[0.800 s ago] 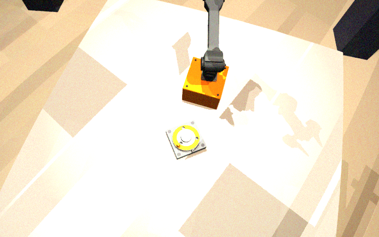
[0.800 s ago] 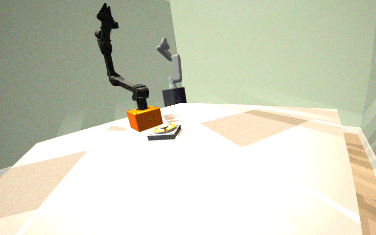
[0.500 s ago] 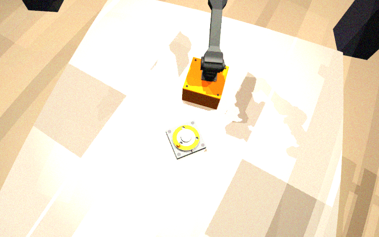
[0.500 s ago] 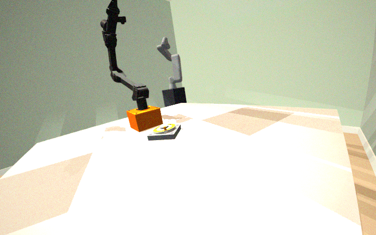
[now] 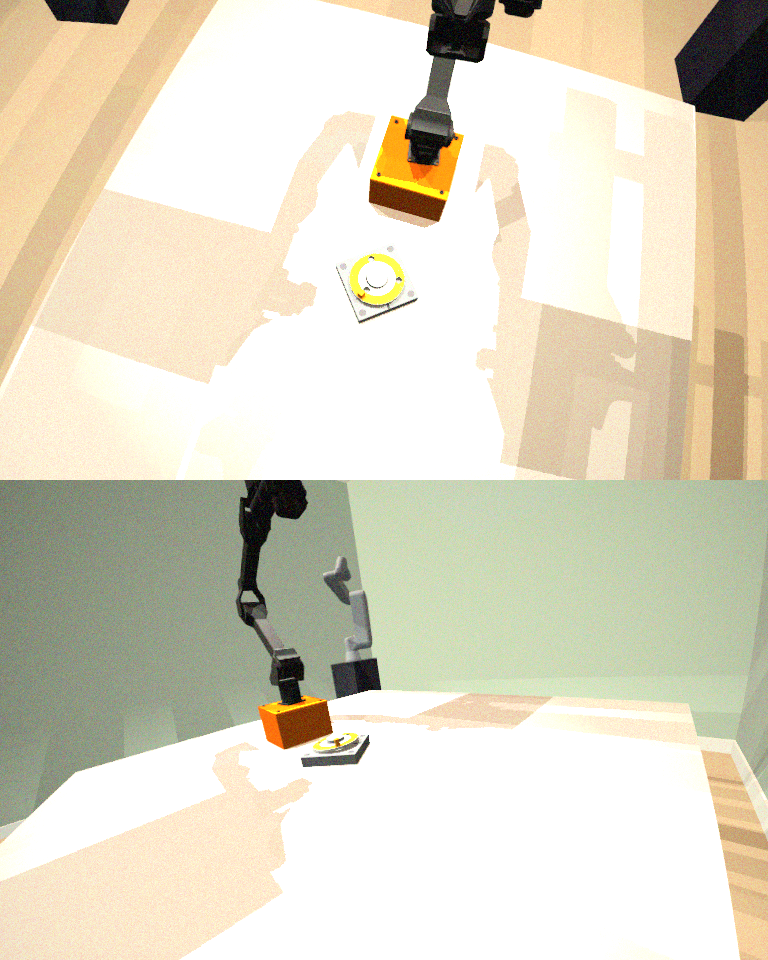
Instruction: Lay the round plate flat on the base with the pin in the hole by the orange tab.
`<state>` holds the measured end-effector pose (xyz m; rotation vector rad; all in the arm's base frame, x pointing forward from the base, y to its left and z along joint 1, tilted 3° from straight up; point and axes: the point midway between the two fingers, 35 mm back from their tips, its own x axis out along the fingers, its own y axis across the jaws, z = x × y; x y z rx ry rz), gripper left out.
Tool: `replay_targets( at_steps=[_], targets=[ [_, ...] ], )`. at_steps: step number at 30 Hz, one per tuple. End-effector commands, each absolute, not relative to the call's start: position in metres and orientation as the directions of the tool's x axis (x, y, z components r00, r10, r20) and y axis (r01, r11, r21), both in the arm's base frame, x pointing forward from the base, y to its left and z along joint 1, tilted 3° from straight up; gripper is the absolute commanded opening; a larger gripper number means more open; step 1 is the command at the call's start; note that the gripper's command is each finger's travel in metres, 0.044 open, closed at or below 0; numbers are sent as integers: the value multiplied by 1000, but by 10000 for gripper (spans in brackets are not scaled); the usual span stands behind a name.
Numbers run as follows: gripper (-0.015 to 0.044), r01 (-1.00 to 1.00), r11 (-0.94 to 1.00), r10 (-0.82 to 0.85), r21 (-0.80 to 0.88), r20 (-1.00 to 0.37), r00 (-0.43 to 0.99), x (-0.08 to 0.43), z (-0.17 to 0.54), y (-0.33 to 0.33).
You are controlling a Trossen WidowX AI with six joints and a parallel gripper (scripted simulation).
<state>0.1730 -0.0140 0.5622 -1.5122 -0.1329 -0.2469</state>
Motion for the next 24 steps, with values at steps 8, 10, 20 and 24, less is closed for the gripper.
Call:
replay_targets(
  at_steps=[8,10,20,24],
  targets=[
    [0,-187,494,-165,-849,-302,939,308,408,-55],
    [0,-215,542,-170,-812,-357,919,317,390,-59],
    [0,-212,927,-152,-309,-828,540,341,188,-101],
    [0,-57,991,-100,-124,-941,322,318,112,-109]
  ],
)
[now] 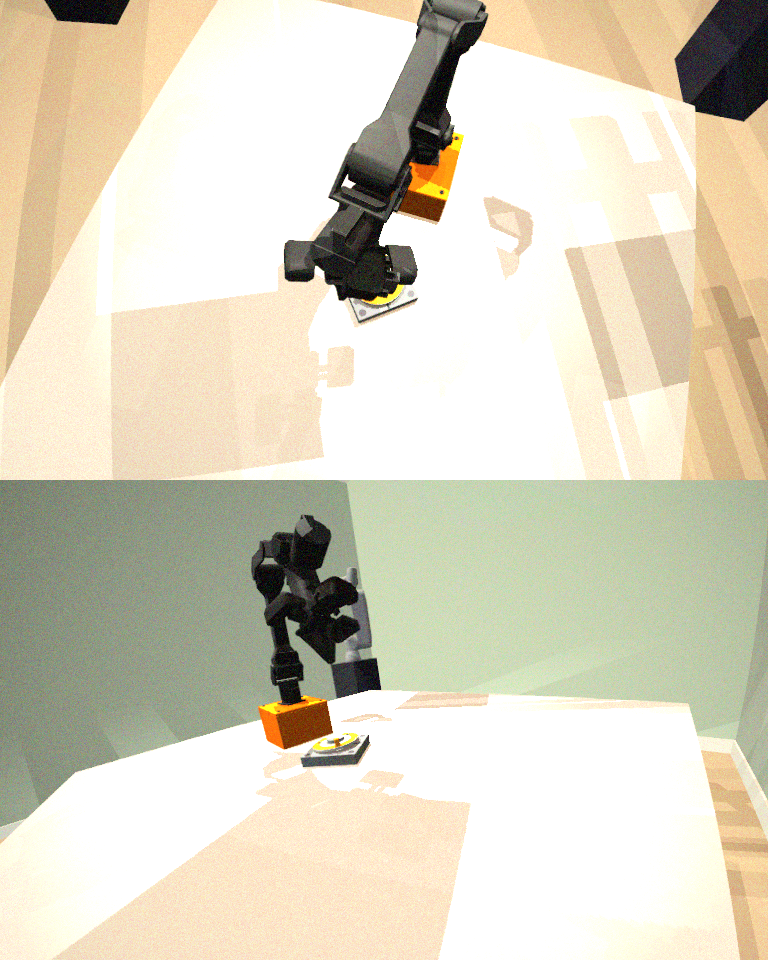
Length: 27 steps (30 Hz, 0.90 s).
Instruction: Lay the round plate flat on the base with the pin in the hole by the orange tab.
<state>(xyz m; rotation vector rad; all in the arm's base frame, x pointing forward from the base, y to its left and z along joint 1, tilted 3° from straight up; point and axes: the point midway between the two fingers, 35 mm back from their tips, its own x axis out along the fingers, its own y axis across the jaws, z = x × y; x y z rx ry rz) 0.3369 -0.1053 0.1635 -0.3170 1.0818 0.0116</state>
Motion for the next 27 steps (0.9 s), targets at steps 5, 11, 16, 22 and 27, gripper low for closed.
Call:
replay_targets(
  at_steps=[5,11,16,22,27],
  targets=[
    [0,144,989,-24,-9,-995,99,285,50,-108],
    [0,157,988,-18,-4,-996,87,288,47,-104],
    [0,157,988,-18,-4,-996,86,291,27,-104],
    [0,157,988,-18,-4,-996,86,294,-1,-104],
    [0,157,988,-18,-4,-996,87,296,-1,-102]
  ],
)
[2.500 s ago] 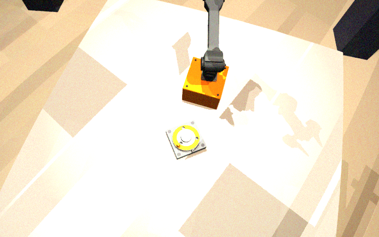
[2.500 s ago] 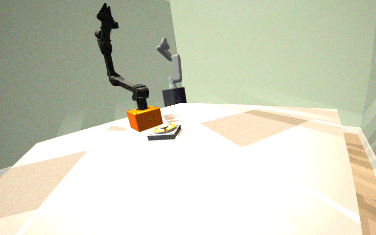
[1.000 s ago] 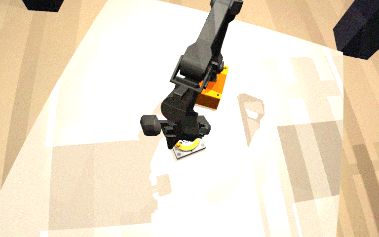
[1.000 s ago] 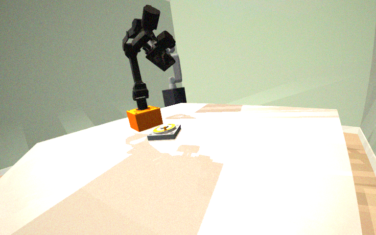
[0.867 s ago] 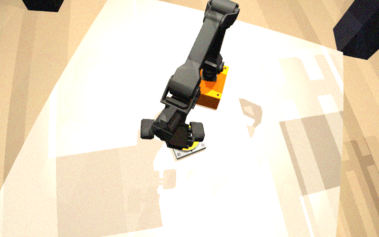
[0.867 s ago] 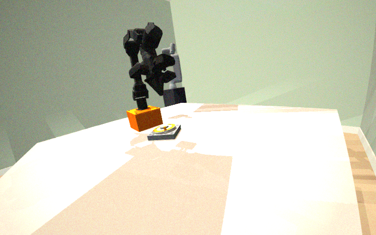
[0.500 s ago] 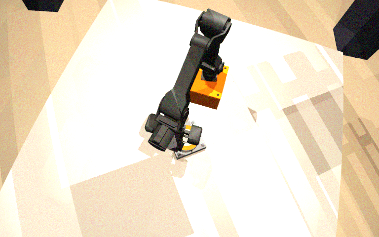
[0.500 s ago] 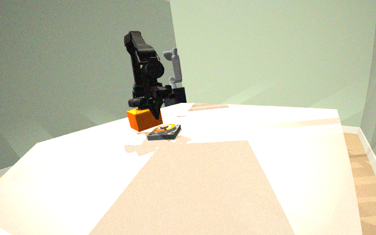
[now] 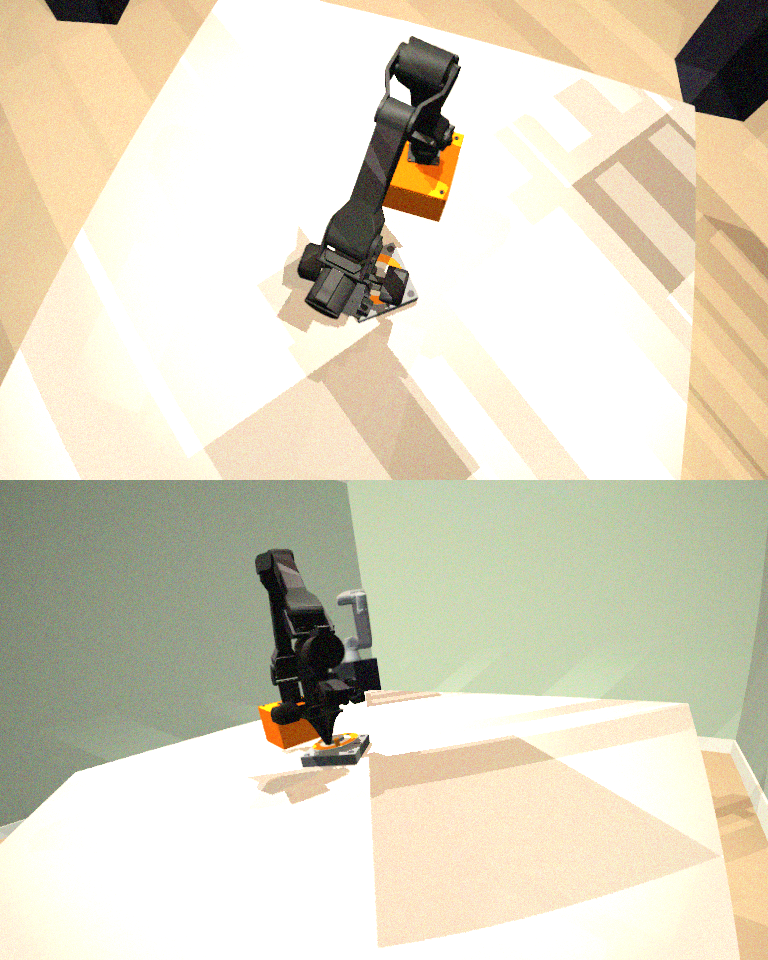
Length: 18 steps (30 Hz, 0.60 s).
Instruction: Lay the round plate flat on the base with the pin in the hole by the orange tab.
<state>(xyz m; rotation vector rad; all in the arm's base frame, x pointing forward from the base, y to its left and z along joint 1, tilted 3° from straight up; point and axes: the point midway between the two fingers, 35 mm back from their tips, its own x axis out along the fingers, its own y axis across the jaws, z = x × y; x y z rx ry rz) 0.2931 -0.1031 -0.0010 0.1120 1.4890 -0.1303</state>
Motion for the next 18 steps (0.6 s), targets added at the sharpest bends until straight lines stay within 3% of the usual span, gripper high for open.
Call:
replay_targets(
  at_steps=[1,18],
  targets=[
    [0,157,988,-18,-4,-996,87,298,-1,-101],
    [0,157,988,-16,-2,-996,88,312,-1,-82]
  ],
)
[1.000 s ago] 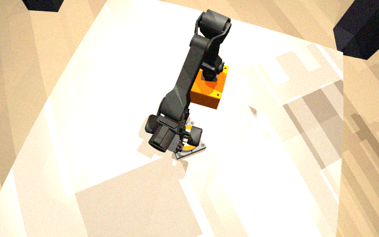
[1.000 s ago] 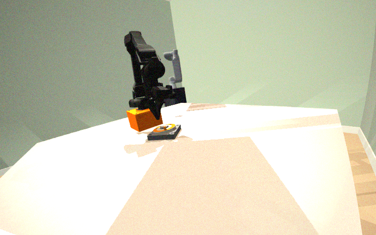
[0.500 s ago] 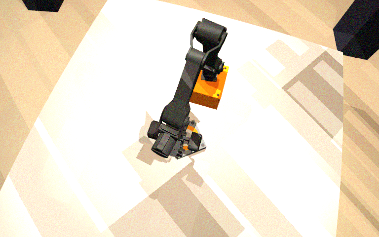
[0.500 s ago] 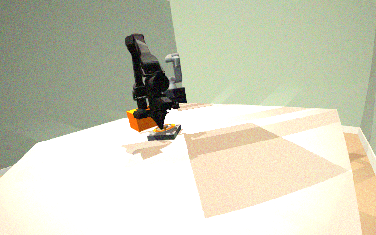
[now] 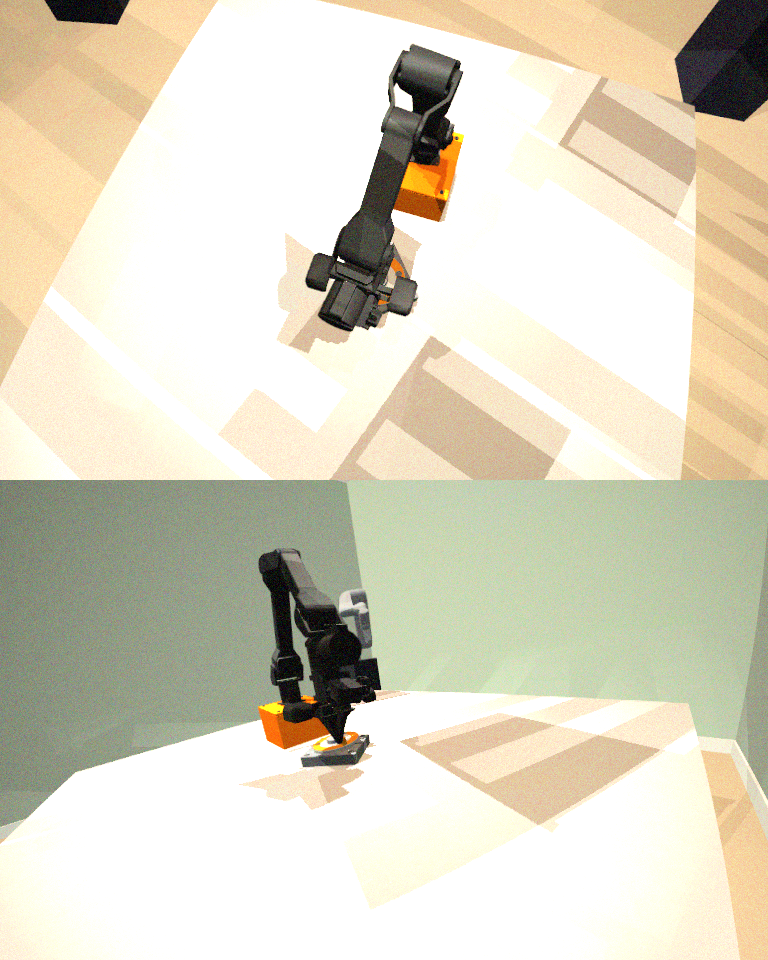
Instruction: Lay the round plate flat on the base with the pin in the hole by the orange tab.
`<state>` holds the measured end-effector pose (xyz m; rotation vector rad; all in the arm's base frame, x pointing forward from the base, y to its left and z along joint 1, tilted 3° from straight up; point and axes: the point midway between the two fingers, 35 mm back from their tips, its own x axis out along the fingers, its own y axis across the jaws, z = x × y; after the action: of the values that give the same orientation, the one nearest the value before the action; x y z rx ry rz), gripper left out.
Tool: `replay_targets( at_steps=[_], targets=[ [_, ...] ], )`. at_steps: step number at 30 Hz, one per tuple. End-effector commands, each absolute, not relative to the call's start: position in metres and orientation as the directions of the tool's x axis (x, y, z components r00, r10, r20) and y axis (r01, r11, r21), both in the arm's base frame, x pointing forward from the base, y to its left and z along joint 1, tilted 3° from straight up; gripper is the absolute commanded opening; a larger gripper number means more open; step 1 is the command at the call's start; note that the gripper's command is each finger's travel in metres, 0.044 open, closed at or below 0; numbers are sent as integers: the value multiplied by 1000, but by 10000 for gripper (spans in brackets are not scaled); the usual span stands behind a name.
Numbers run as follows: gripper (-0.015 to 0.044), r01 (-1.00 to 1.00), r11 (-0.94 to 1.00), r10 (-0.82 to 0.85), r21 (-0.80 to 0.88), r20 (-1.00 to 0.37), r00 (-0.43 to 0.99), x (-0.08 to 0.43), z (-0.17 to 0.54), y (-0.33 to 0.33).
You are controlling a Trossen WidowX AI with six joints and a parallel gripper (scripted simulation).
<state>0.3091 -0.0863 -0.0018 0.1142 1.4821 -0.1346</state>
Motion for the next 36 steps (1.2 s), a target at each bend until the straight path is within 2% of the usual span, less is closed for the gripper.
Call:
replay_targets(
  at_steps=[1,36],
  targets=[
    [0,157,988,-16,-2,-996,88,313,-1,-81],
    [0,157,988,-12,2,-996,88,313,1,-47]
  ],
)
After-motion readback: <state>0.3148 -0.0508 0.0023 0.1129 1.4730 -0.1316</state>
